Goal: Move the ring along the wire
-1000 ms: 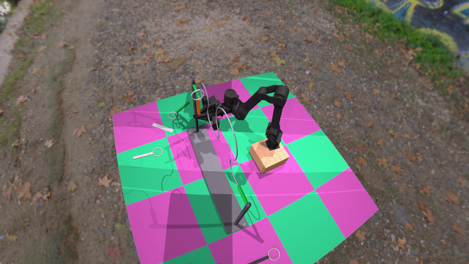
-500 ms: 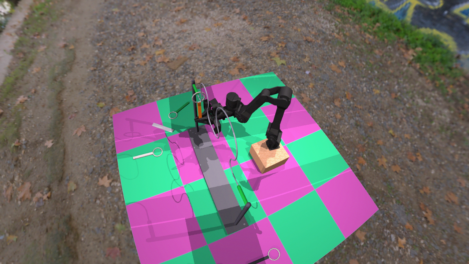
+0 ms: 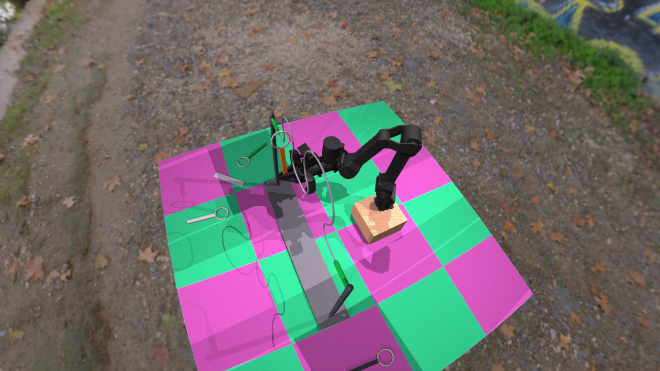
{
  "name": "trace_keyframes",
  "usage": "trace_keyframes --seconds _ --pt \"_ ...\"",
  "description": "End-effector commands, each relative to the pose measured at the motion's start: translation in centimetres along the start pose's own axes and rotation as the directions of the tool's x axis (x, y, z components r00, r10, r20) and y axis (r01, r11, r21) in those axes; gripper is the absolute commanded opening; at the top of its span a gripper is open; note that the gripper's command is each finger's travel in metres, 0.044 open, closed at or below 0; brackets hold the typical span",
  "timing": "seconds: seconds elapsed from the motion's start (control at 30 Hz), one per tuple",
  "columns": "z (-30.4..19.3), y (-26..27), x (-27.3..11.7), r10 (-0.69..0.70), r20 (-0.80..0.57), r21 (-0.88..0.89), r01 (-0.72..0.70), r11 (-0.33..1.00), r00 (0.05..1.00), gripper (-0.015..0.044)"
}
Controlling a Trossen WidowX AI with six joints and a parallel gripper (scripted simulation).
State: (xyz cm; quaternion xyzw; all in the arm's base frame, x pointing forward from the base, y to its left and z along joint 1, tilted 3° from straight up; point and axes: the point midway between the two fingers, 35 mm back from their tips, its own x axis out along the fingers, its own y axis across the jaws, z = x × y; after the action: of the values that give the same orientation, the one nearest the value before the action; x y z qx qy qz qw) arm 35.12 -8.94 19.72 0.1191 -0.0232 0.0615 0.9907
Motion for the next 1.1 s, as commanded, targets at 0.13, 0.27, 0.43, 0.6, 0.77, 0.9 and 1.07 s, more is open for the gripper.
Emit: trace_keyframes --seconds 0.13,0.27,0.43,0.6,0.77,0.9,1.07 --pt "0.2 2.9 -0.2 -0.001 -0.005 0.16 0.002 0.987 1.0 -0.015" --pt "0.4 3.8 -0.6 0.007 -0.036 0.21 0.0 0.978 0.999 -0.015" --pt "0.9 5.0 -1.3 0.027 -0.087 0.285 -0.001 0.959 0.996 -0.015" --pt "1.3 6.2 -2.0 0.049 -0.134 0.354 0.002 0.935 0.99 -0.015" --pt "2.0 7.4 -2.8 0.083 -0.182 0.428 0.003 0.904 0.98 -0.015" --pt "2.6 8.2 -3.3 0.11 -0.213 0.478 0.005 0.879 0.971 -0.015" --pt "3.4 9.2 -4.0 0.153 -0.248 0.542 0.006 0.84 0.957 -0.015"
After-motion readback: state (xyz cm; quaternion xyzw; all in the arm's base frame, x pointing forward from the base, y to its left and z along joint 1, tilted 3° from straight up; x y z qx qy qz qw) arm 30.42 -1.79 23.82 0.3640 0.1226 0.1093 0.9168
